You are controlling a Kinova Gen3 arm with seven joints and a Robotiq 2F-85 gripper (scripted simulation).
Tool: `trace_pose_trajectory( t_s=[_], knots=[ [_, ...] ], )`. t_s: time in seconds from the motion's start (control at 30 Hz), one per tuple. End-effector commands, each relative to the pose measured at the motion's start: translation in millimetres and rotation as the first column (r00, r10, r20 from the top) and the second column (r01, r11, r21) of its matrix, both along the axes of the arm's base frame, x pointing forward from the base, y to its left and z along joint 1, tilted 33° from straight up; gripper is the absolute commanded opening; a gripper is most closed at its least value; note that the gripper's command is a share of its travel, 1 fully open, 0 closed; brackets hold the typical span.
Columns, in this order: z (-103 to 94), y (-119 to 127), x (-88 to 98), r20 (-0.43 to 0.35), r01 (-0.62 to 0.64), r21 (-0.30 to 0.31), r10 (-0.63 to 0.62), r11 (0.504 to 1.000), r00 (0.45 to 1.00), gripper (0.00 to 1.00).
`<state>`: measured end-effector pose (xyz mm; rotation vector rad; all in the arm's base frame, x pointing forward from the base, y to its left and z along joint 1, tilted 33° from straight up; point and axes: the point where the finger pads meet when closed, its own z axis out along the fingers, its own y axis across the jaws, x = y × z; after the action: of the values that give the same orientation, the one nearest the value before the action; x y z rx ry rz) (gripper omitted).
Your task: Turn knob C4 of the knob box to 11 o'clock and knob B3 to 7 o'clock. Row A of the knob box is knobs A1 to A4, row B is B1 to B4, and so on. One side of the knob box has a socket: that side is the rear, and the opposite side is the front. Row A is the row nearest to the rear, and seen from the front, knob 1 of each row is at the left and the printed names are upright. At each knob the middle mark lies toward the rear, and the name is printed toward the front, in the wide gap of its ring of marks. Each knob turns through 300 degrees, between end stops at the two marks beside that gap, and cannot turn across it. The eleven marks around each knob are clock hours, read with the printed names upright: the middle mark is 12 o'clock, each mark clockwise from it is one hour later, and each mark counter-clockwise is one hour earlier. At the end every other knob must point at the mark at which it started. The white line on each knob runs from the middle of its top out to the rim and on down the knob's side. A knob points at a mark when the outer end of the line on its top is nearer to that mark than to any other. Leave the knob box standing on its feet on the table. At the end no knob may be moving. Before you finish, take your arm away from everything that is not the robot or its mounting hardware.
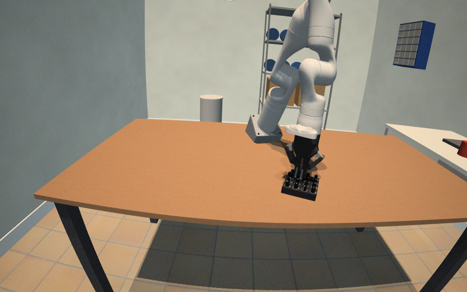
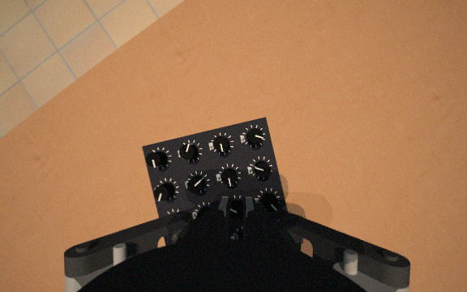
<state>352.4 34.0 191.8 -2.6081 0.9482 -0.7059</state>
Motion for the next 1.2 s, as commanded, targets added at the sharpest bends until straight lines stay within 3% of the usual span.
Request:
trace_pose_trajectory(
  t_s=[0.0,0.57,1.17],
  knots=[
    [0.1,-0.3,-0.1,0.001,-0.029,-0.005,0.029,1.0,1.0,0.08],
    [0.1,-0.3,-0.1,0.008,-0.13,-0.07,0.131,0.989,0.991,0.08],
    [0.1,-0.3,-0.1,0.009,-0.144,-0.079,0.145,0.986,0.989,0.08]
  ],
)
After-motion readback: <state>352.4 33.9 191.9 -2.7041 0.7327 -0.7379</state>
